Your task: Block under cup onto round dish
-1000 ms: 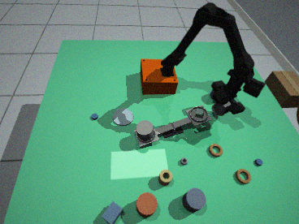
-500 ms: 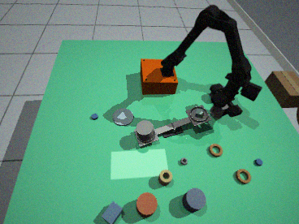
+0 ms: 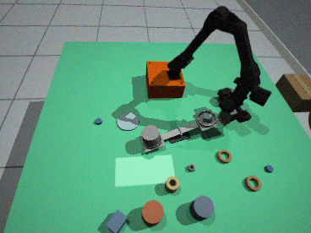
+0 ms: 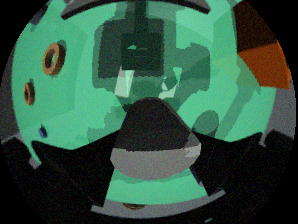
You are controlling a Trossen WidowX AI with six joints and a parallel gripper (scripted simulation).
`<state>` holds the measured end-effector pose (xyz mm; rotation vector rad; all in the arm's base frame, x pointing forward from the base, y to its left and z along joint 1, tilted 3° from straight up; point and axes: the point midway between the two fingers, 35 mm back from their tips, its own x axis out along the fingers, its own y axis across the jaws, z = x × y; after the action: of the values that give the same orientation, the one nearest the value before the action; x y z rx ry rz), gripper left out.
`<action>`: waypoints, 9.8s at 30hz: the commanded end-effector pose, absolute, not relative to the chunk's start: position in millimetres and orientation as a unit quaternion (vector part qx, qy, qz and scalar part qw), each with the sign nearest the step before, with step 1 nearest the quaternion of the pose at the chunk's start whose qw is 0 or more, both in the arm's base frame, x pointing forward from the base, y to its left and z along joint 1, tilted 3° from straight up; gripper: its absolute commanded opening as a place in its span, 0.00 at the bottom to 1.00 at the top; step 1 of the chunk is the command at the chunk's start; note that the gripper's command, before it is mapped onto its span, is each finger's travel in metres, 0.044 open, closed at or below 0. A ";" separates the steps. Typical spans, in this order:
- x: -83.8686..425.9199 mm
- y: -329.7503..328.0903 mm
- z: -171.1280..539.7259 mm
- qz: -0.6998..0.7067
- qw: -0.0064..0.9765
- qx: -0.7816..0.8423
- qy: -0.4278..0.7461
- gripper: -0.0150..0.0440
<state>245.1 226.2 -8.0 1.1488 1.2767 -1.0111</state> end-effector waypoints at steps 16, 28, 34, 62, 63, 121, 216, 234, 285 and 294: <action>241.3 222.0 45.1 -0.430 0.544 0.482 0.536 1.00; 248.6 215.1 62.8 -0.318 0.604 0.418 0.599 0.69; 254.8 204.1 66.8 -0.257 0.645 0.354 0.627 0.69; 278.9 147.5 83.6 0.054 0.741 0.000 0.669 0.69; 279.5 145.6 84.2 0.066 0.742 -0.014 0.667 0.69; 284.6 83.0 52.8 0.359 0.634 -0.358 0.583 0.69; 235.4 -229.3 39.9 0.344 0.627 -0.367 0.595 0.25; 202.6 -261.8 -8.0 0.352 0.626 -0.366 0.591 0.25; 199.4 -262.0 46.6 0.350 0.626 -0.367 0.592 1.00; 197.1 -260.8 69.2 0.349 0.625 -0.367 0.594 1.00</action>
<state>197.8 -261.3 66.1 -0.8405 1.3630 0.7977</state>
